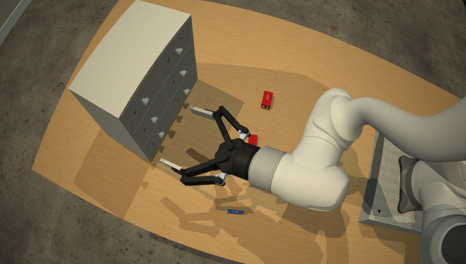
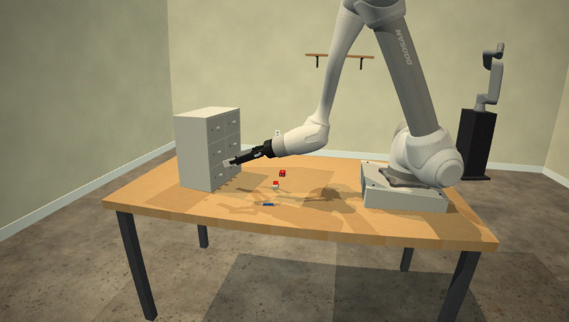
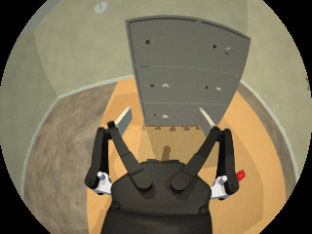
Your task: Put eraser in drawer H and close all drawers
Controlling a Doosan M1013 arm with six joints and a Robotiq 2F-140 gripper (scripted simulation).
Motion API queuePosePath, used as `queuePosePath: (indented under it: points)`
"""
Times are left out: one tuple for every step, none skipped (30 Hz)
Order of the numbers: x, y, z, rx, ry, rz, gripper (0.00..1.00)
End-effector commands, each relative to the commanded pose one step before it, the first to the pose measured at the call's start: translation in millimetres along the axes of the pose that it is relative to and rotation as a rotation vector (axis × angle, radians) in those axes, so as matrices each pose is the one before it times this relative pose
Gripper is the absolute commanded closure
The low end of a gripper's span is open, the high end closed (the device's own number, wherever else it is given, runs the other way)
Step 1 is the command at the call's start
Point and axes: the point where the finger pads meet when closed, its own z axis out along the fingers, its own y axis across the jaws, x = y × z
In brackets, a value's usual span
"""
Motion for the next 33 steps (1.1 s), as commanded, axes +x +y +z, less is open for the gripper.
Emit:
queuePosePath:
  points:
    - [0.11, 0.00, -0.03, 0.00002, 0.00011, 0.00008, 0.00]
    - [0.00, 0.00, 0.00, 0.00000, 0.00000, 0.00000, 0.00]
    - [0.00, 0.00, 0.00, 0.00000, 0.00000, 0.00000, 0.00]
    - [0.00, 0.00, 0.00, 0.00000, 0.00000, 0.00000, 0.00]
    - [0.00, 0.00, 0.00, 0.00000, 0.00000, 0.00000, 0.00]
    - [0.00, 0.00, 0.00, 0.00000, 0.00000, 0.00000, 0.00]
    - [0.00, 0.00, 0.00, 0.00000, 0.00000, 0.00000, 0.00]
    - [0.00, 0.00, 0.00, 0.00000, 0.00000, 0.00000, 0.00]
    - [0.00, 0.00, 0.00, 0.00000, 0.00000, 0.00000, 0.00]
    - [0.00, 0.00, 0.00, 0.00000, 0.00000, 0.00000, 0.00]
    - [0.00, 0.00, 0.00, 0.00000, 0.00000, 0.00000, 0.00]
    - [0.00, 0.00, 0.00, 0.00000, 0.00000, 0.00000, 0.00]
    - [0.00, 0.00, 0.00, 0.00000, 0.00000, 0.00000, 0.00]
    - [0.00, 0.00, 0.00, 0.00000, 0.00000, 0.00000, 0.00]
    - [0.00, 0.00, 0.00, 0.00000, 0.00000, 0.00000, 0.00]
    - [0.00, 0.00, 0.00, 0.00000, 0.00000, 0.00000, 0.00]
    - [0.00, 0.00, 0.00, 0.00000, 0.00000, 0.00000, 0.00]
    - [0.00, 0.00, 0.00, 0.00000, 0.00000, 0.00000, 0.00]
    - [0.00, 0.00, 0.00, 0.00000, 0.00000, 0.00000, 0.00]
    - [0.00, 0.00, 0.00, 0.00000, 0.00000, 0.00000, 0.00]
    - [0.00, 0.00, 0.00, 0.00000, 0.00000, 0.00000, 0.00]
    - [0.00, 0.00, 0.00, 0.00000, 0.00000, 0.00000, 0.00]
    - [0.00, 0.00, 0.00, 0.00000, 0.00000, 0.00000, 0.00]
    - [0.00, 0.00, 0.00, 0.00000, 0.00000, 0.00000, 0.00]
    - [0.02, 0.00, -0.01, 0.00000, 0.00000, 0.00000, 0.00]
    - [0.15, 0.00, -0.06, 0.00000, 0.00000, 0.00000, 0.00]
    - [0.37, 0.00, -0.14, 0.00000, 0.00000, 0.00000, 0.00]
    - [0.64, 0.00, -0.23, 0.00000, 0.00000, 0.00000, 0.00]
    - [0.91, 0.00, -0.33, 0.00000, 0.00000, 0.00000, 0.00]
    - [1.16, 0.00, -0.43, 0.00000, 0.00000, 0.00000, 0.00]
    - [1.38, 0.00, -0.50, 0.00000, 0.00000, 0.00000, 0.00]
    - [1.54, 0.00, -0.56, 0.00000, 0.00000, 0.00000, 0.00]
    - [1.61, 0.00, -0.59, 0.00001, 0.00000, 0.00000, 0.00]
